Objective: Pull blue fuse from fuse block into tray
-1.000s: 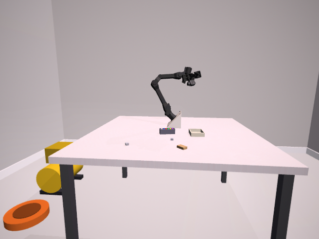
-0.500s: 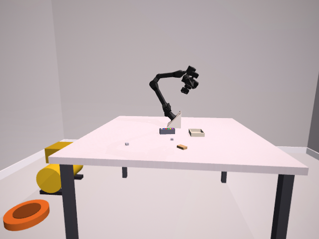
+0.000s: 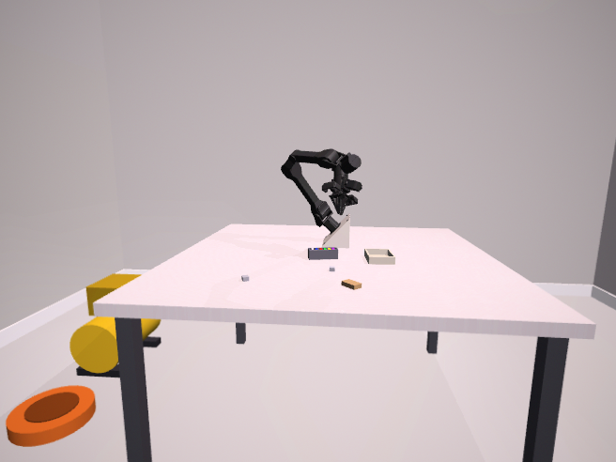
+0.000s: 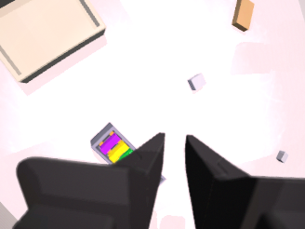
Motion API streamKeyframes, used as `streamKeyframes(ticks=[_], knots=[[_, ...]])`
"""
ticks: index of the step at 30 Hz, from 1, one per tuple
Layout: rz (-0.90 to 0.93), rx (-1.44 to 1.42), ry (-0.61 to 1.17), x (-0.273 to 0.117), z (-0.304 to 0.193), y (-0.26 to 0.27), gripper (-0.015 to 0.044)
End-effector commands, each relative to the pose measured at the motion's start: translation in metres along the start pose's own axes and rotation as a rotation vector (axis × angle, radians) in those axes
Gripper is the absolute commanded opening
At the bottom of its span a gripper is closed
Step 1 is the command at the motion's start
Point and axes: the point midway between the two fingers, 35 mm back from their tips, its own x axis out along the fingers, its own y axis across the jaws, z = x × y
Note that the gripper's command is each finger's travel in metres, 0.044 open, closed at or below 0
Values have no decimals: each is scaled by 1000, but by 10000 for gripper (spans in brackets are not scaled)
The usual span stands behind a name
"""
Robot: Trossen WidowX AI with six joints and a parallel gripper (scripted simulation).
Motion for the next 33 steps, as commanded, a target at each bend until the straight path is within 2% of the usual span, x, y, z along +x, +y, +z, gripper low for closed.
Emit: streamKeyframes(ticks=[1,7,33], knots=[[175,412,190,49,-53,0,61],[293,819,426,84,-110,10,61],[294,826,430,101,-114,11,61]])
